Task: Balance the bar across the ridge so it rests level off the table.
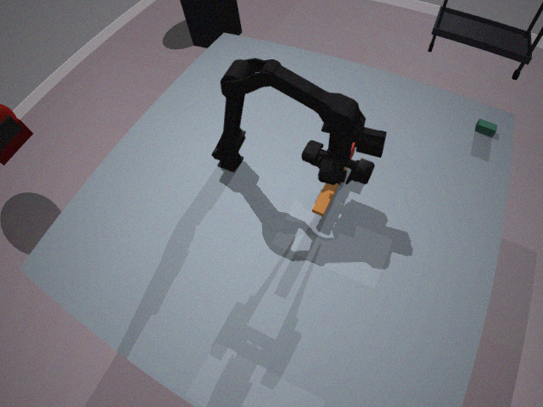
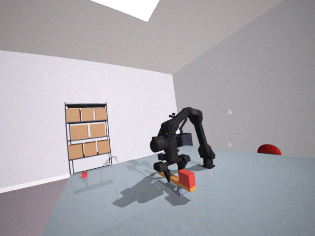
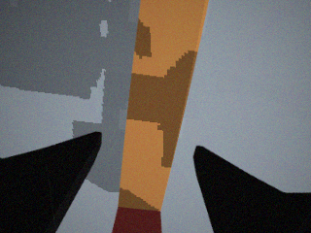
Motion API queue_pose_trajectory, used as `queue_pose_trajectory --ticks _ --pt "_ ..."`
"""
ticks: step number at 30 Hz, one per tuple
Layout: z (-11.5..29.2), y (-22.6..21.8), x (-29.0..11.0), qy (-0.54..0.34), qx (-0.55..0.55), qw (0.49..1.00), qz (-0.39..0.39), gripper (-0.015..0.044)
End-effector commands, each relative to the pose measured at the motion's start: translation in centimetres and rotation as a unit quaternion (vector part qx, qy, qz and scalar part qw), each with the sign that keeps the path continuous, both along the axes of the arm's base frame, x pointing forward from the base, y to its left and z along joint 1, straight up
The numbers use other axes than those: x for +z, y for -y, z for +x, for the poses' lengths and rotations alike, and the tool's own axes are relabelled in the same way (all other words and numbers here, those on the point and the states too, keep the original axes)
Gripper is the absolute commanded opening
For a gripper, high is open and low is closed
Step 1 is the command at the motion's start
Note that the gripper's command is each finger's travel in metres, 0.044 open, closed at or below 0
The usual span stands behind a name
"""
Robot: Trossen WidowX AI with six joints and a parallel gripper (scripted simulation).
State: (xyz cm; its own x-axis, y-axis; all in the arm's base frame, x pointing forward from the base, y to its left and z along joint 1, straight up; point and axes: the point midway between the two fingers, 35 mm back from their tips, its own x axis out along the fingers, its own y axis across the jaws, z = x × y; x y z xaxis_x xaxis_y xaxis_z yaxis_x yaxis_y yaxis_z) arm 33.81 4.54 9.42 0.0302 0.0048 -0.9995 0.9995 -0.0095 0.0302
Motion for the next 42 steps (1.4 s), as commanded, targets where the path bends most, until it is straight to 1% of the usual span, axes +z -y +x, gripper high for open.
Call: queue_pose_trajectory --ticks 1,2,5,6,12,14,42 --pt "0.0 0.0 0.0 0.0 0.0 1.0 0.0 0.0421" --pt "0.0 0.0 0.0 0.0 0.0 1.0 0.0 0.044" --pt "0.0 0.0 0.2 0.0 0.0 1.0 0.0 0.044" --pt "0.1 0.0 0.8 0.0 0.0 1.0 0.0 0.044" --pt "0.0 0.0 8.2 0.0 0.0 1.0 0.0 0.044" --pt "-0.3 0.0 9.8 0.0 0.0 1.0 0.0 0.044" --pt "-0.3 0.0 10.0 0.0 0.0 1.0 0.0 0.044"
